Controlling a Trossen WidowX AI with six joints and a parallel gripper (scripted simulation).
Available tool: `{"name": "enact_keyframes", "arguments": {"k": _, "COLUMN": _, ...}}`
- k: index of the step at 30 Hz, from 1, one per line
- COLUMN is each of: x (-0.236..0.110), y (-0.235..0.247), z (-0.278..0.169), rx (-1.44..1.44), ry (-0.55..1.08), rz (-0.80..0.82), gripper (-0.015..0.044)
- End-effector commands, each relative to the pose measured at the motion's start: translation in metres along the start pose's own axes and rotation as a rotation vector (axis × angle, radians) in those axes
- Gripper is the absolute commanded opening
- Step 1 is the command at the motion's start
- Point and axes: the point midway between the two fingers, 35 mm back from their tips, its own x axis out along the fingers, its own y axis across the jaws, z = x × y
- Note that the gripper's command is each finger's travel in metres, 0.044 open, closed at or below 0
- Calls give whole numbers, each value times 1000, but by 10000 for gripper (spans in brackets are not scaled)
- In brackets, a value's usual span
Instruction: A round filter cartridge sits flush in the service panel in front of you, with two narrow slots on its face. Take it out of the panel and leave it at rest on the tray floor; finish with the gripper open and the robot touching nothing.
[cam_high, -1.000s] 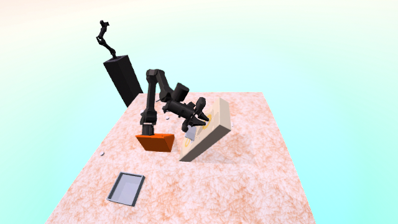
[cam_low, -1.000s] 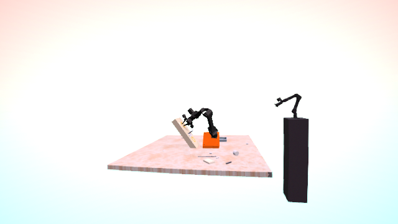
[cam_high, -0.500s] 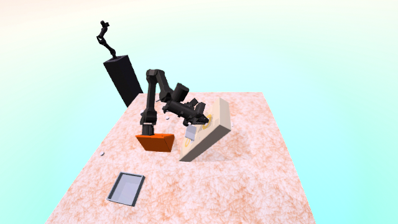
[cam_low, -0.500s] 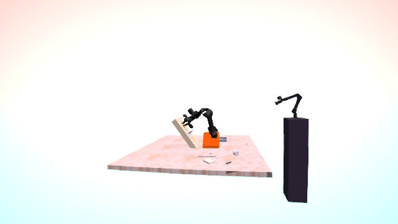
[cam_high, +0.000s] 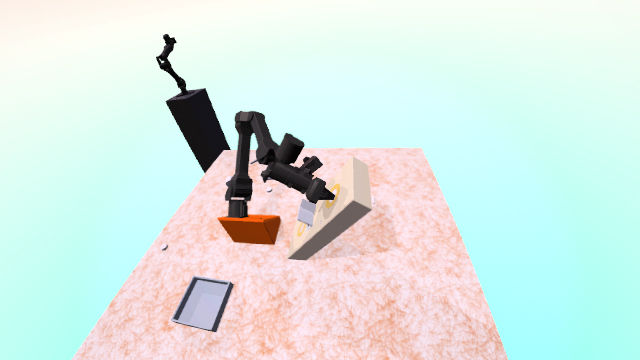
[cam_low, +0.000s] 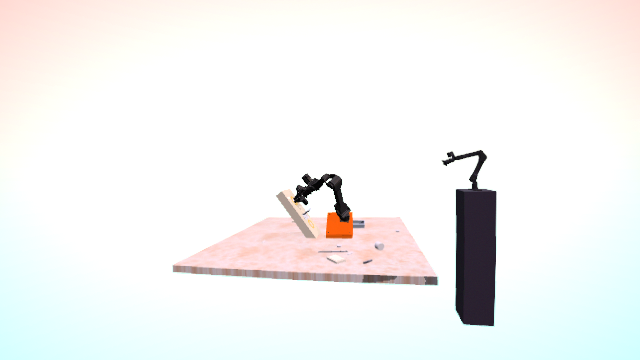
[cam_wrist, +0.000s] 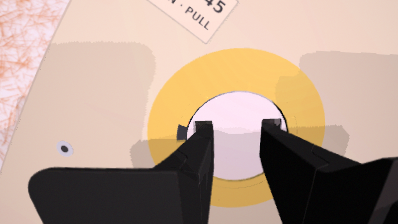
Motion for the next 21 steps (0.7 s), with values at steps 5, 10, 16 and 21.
{"name": "enact_keyframes", "arguments": {"k": 5, "x": 8, "y": 1, "z": 2, "rx": 254, "ry": 9, "rz": -4, "gripper": 0}}
{"name": "enact_keyframes", "arguments": {"k": 10, "x": 9, "y": 1, "z": 2, "rx": 221, "ry": 9, "rz": -4, "gripper": 0}}
{"name": "enact_keyframes", "arguments": {"k": 16, "x": 9, "y": 1, "z": 2, "rx": 202, "ry": 9, "rz": -4, "gripper": 0}}
{"name": "enact_keyframes", "arguments": {"k": 21, "x": 9, "y": 1, "z": 2, "rx": 202, "ry": 9, "rz": -4, "gripper": 0}}
